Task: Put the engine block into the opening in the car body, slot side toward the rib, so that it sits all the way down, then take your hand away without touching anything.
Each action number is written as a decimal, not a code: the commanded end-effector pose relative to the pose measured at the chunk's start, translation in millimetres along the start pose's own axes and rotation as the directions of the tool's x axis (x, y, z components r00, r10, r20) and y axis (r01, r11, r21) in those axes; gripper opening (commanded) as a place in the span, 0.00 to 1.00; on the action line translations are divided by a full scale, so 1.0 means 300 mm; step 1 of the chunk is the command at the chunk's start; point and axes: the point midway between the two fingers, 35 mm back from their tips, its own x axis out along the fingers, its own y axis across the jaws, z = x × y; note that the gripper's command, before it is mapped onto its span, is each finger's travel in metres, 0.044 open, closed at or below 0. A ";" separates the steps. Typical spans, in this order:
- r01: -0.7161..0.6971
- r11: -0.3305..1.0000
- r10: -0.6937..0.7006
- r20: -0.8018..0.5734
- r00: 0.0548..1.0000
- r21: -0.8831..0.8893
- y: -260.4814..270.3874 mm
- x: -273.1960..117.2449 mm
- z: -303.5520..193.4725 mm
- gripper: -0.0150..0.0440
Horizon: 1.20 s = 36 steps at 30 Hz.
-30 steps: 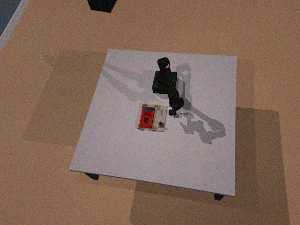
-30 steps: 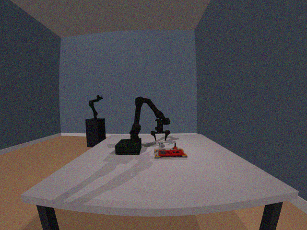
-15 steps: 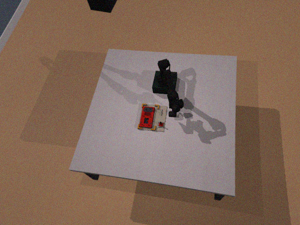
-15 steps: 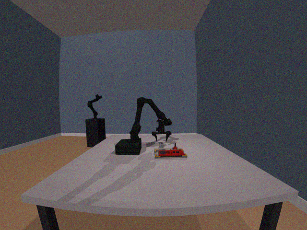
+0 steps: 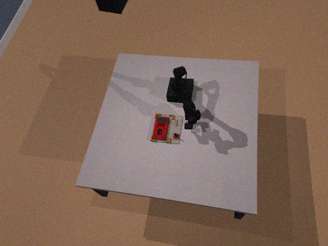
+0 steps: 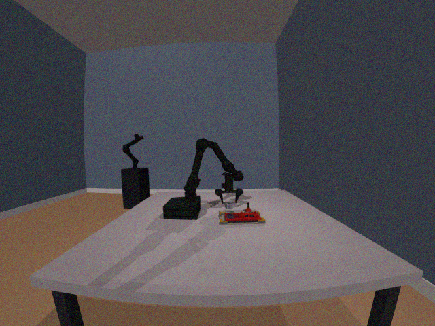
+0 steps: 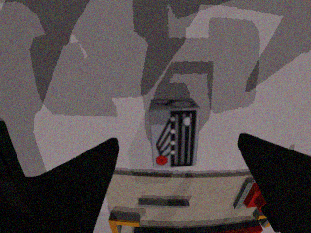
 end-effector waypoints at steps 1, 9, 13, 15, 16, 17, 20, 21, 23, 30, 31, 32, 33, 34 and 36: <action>-0.009 1.000 0.009 0.000 1.000 -0.004 0.010 0.032 -0.002 1.00; -0.009 1.000 0.009 0.000 1.000 -0.004 0.010 0.045 -0.002 0.82; -0.009 1.000 0.009 0.000 1.000 -0.004 0.010 0.045 -0.002 0.64; -0.009 1.000 0.009 0.000 1.000 -0.004 0.010 0.045 -0.002 0.56; -0.009 1.000 0.009 0.000 1.000 -0.004 0.010 0.045 -0.002 0.51; -0.009 1.000 0.009 0.000 1.000 -0.004 0.010 0.045 -0.002 0.47; -0.009 1.000 0.009 0.000 1.000 -0.004 0.010 0.045 -0.002 0.43; -0.009 1.000 0.009 0.000 1.000 -0.004 0.010 0.045 -0.002 0.42; -0.009 1.000 0.009 0.000 1.000 -0.004 0.010 0.045 -0.002 0.40; 0.016 0.999 -0.017 0.017 1.000 0.041 -0.009 0.029 0.009 0.25; 0.016 0.999 -0.017 0.017 1.000 0.041 -0.010 0.021 0.009 0.25; 0.016 0.999 -0.016 0.017 1.000 0.040 -0.012 0.012 0.010 0.25; 0.015 0.999 -0.016 0.017 1.000 0.039 -0.013 0.004 0.010 0.25; 0.015 0.999 -0.015 0.016 1.000 0.038 -0.015 -0.004 0.011 0.25; 0.014 0.999 -0.014 0.015 1.000 0.036 -0.017 -0.022 0.011 0.25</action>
